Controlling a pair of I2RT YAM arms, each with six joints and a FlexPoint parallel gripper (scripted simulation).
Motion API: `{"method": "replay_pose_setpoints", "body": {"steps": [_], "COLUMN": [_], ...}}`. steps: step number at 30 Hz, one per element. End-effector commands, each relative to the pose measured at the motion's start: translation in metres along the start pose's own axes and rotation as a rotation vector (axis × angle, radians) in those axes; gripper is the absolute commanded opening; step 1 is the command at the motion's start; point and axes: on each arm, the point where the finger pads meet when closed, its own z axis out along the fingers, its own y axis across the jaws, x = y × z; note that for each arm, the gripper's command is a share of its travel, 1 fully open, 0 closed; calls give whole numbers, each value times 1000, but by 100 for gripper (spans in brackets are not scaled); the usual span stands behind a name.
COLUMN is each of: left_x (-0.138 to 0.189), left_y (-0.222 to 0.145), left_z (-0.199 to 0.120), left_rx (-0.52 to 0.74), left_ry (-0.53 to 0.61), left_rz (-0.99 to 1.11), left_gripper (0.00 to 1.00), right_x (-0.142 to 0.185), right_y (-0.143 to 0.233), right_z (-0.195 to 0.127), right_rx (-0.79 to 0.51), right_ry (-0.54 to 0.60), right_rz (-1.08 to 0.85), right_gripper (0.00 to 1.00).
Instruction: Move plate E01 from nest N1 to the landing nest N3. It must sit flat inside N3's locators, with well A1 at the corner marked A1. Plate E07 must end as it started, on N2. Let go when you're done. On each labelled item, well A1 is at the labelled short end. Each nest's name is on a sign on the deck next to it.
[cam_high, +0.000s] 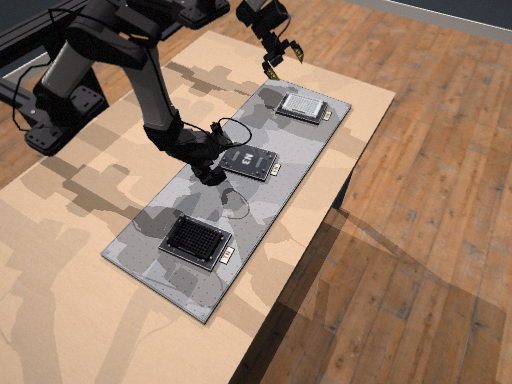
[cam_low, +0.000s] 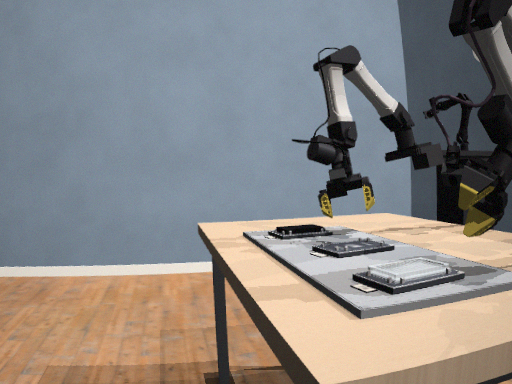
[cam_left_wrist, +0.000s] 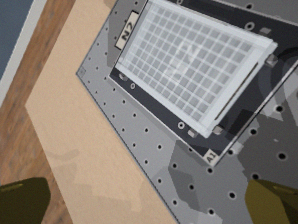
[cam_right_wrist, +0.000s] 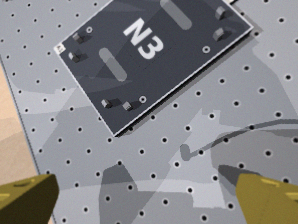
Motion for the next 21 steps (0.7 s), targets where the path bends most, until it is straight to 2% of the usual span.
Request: {"method": "replay_pose_setpoints", "body": {"steps": [1,8,21], "left_x": [-17,-21,-31], "left_y": [-7,-5,11], "left_z": [-2,-4,-4], "left_rx": [140,189,230], "left_ry": [-128,-181,-271], "left_rz": [182,277,443], "left_gripper": [100,100,100], "right_x": [-1,15,38], "right_y": [-22,-31,-56], "right_z": [-7,-10,-40], "right_rx": [163,263,552], "right_ry": [13,25,-105], "right_rz": [243,476,1062], "right_gripper": [100,100,100]}}
